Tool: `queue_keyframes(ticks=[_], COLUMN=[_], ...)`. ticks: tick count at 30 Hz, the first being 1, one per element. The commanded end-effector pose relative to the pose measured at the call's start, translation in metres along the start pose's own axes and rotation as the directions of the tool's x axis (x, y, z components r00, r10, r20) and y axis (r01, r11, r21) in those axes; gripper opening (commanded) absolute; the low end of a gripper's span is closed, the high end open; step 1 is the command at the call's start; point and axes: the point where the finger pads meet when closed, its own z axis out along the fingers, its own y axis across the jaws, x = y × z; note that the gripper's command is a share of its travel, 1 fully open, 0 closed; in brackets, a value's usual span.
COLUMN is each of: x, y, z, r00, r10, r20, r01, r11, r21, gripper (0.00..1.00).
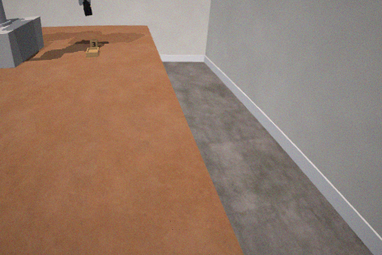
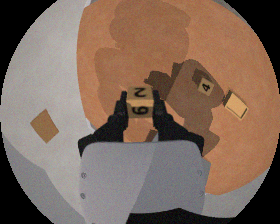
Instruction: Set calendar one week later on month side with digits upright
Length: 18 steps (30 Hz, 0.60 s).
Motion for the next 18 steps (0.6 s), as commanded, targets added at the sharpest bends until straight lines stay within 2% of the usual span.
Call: queue_keyframes(ticks=[1,3,4,10,15,18], x=[0.010,0.010,0.015,0.025,0.033,0.040], y=[-0.002,-0.002,-0.003,-0.002,0.000,0.001], z=[0.000,0.000,0.001,0.001,0.000,0.000], r00=[0.985,0.985,0.965,0.909,0.838,0.770], r10=[0.168,0.168,0.257,0.407,0.534,0.625], r20=[-0.035,-0.035,-0.055,-0.087,-0.113,-0.132], r01=[-0.168,-0.168,-0.257,-0.408,-0.534,-0.624], r11=[0.986,0.986,0.966,0.913,0.845,0.780], r21=[-0.004,-0.004,0.001,0.015,0.034,0.053], gripper=[0.29,0.29,0.29,0.29,0.29,0.29])
